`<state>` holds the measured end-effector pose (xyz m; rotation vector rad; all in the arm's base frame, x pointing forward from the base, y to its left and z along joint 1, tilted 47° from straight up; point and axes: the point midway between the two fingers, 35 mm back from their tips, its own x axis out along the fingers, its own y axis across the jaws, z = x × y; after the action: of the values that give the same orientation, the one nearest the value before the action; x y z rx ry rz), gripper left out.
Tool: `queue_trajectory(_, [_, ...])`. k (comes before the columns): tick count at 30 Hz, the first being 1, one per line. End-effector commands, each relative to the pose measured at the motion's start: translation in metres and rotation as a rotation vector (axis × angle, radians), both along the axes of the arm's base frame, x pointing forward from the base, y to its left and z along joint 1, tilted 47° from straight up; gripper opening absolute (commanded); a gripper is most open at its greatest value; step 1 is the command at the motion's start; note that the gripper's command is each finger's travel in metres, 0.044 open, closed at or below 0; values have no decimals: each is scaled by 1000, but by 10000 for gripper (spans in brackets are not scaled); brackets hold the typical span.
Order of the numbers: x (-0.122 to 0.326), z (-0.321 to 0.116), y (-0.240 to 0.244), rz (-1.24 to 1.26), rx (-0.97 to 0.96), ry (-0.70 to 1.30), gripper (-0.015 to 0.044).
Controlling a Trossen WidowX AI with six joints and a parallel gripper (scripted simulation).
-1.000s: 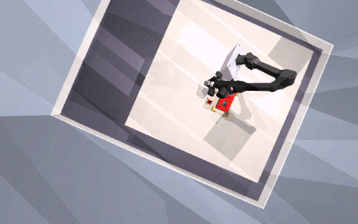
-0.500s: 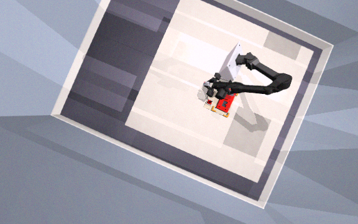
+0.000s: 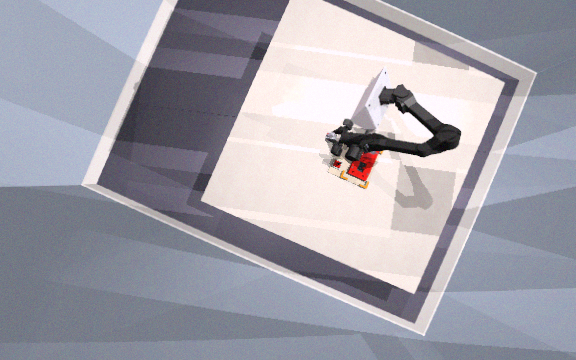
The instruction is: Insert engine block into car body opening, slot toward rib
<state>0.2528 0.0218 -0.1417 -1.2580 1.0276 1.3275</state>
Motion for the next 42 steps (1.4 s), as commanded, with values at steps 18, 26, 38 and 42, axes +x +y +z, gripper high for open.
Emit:
queue_trajectory(18, [0,-3,1,-6,-17,-2,341])
queue_trajectory(26, [0,-3,1,-6,-17,-2,440])
queue_trajectory(38, [-1,36,-2,-6,-7,0,440])
queue_trajectory(42, [-1,41,-2,-6,-7,0,440])
